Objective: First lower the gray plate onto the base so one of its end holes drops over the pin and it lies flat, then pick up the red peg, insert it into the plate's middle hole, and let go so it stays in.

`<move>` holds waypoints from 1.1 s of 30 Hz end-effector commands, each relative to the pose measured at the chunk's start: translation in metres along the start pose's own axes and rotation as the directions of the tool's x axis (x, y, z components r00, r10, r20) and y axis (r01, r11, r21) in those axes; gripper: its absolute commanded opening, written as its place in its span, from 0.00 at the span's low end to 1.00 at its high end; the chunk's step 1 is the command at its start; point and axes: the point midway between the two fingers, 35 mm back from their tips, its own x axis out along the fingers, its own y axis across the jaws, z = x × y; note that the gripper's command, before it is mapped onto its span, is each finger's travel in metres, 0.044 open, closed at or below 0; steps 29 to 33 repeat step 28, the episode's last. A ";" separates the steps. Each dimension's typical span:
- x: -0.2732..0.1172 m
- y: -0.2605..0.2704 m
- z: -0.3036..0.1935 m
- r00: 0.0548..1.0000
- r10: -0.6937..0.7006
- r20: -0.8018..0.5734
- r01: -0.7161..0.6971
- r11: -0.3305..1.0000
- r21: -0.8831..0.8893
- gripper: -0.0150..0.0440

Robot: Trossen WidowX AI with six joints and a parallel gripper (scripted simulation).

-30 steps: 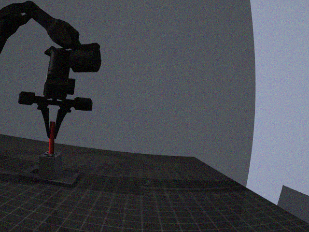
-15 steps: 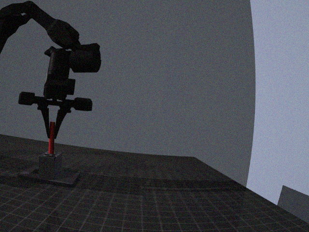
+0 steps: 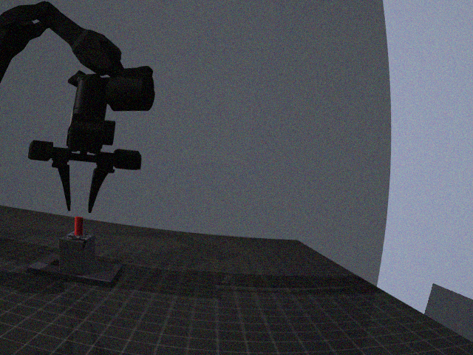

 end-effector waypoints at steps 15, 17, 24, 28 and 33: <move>-0.009 -0.002 -0.001 1.000 -0.001 -0.002 0.001 1.000 -0.003 0.51; -0.010 -0.003 -0.002 1.000 -0.001 -0.002 0.001 1.000 -0.003 0.51; -0.013 -0.004 -0.002 1.000 -0.001 -0.003 0.001 1.000 -0.003 0.51; -0.015 -0.004 -0.002 1.000 -0.001 -0.003 0.001 1.000 -0.003 0.51; -0.015 -0.004 -0.002 1.000 -0.001 -0.003 0.001 1.000 -0.003 0.51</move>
